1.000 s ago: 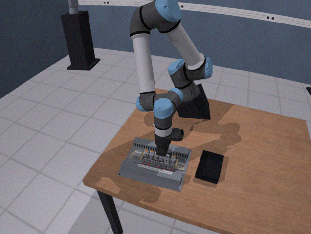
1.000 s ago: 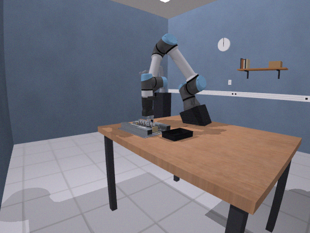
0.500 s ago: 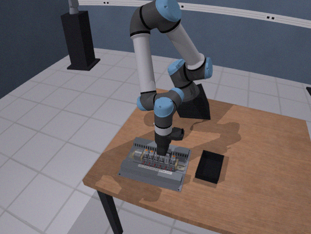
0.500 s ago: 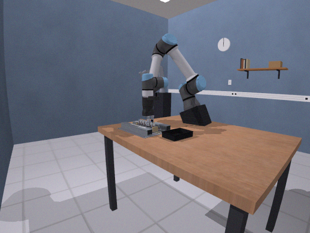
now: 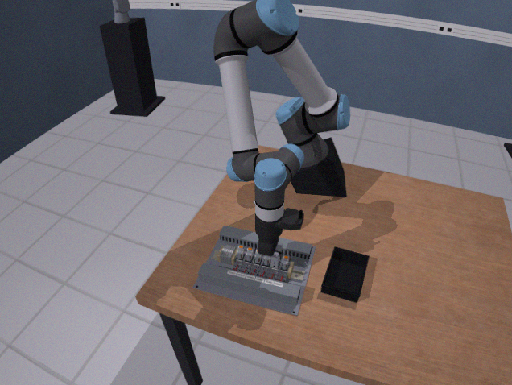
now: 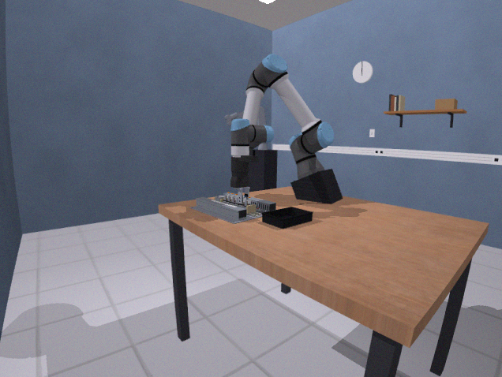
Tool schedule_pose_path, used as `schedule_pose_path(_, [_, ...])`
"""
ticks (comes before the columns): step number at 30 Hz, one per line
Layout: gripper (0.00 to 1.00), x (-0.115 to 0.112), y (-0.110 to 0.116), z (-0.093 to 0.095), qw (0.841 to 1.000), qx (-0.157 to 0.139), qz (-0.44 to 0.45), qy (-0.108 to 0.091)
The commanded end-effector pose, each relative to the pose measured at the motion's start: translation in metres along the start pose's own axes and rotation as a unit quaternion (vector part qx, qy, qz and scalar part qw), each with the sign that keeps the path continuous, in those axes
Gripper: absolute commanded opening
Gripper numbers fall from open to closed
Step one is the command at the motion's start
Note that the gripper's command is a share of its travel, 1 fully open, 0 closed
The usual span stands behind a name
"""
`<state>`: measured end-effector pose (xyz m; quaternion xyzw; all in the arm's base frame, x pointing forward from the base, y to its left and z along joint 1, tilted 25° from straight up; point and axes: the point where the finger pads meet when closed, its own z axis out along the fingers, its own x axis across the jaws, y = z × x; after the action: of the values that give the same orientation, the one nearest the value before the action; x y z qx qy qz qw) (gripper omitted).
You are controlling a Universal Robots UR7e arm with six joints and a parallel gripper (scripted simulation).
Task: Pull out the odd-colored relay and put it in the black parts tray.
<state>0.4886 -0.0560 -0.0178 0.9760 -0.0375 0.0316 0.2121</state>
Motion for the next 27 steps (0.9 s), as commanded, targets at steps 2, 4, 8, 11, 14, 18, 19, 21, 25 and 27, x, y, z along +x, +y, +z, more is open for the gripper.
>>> schedule_pose_path(2, [0.0, 0.0007, -0.0002, -0.0015, 1.0, 0.001, 0.001, 0.007])
schedule_pose_path(4, [0.0, 0.0007, -0.0002, -0.0015, 1.0, 0.001, 0.001, 0.007])
schedule_pose_path(8, [0.0, 0.0005, -0.0002, -0.0015, 1.0, 0.001, 0.001, 0.011])
schedule_pose_path(11, [0.0, 0.0002, -0.0002, -0.0015, 1.0, 0.001, 0.001, 0.016])
schedule_pose_path(14, [0.0, 0.0, -0.0002, -0.0016, 1.0, 0.001, 0.001, 0.019])
schedule_pose_path(18, [0.0, 0.0, -0.0002, -0.0016, 1.0, 0.001, 0.001, 0.02])
schedule_pose_path(19, [0.0, 0.0, -0.0002, -0.0016, 1.0, 0.001, 0.001, 0.02])
schedule_pose_path(21, [0.0, -0.0001, -0.0002, -0.0016, 1.0, 0.001, 0.001, 0.02])
schedule_pose_path(25, [0.0, -0.0003, -0.0002, -0.0016, 1.0, 0.001, 0.001, 0.024])
schedule_pose_path(27, [0.0, -0.0004, -0.0002, -0.0016, 1.0, 0.001, 0.001, 0.027])
